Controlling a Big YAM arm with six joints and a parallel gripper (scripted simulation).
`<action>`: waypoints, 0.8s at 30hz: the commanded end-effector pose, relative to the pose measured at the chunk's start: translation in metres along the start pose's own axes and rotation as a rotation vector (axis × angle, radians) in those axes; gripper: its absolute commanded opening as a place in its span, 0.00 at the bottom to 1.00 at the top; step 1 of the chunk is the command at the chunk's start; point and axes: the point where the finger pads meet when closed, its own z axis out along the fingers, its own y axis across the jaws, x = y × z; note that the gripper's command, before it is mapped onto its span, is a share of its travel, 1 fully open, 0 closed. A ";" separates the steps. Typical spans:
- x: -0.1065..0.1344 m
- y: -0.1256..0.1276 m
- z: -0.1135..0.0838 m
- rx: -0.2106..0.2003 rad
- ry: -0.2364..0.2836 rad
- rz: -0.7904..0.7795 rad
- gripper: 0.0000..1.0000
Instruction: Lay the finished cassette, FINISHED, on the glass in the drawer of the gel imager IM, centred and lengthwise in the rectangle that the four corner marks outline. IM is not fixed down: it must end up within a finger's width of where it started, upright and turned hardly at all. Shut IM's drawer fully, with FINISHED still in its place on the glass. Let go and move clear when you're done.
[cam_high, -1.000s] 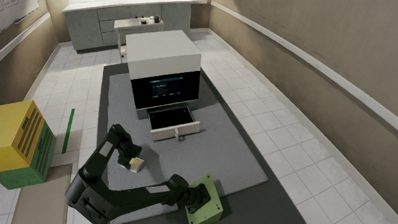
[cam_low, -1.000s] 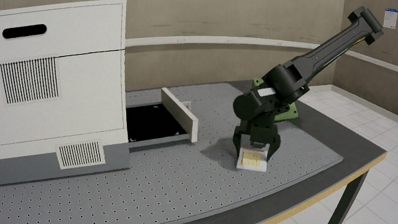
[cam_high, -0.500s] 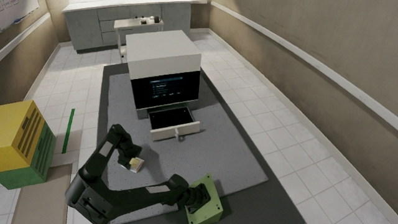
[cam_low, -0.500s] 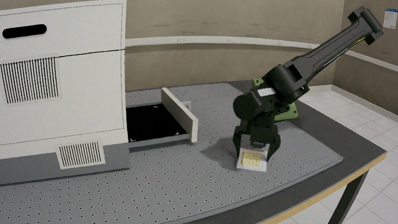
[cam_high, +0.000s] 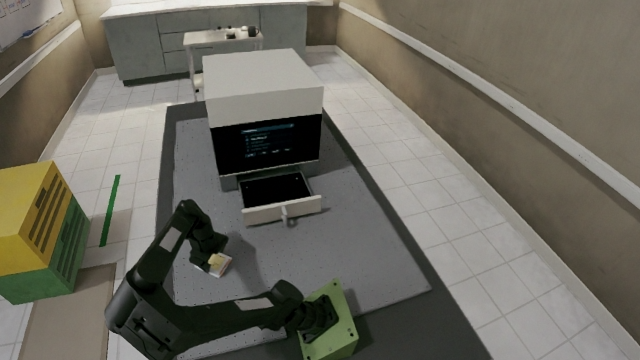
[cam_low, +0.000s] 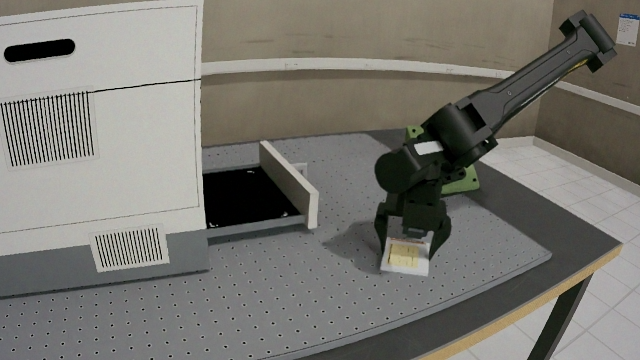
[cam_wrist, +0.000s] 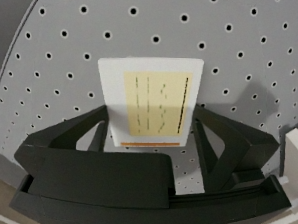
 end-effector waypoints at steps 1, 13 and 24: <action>0.002 0.001 0.004 -0.004 0.008 0.012 0.78; 0.002 0.001 0.004 -0.004 0.008 0.012 0.78; -0.007 -0.003 -0.012 0.016 -0.016 -0.003 0.78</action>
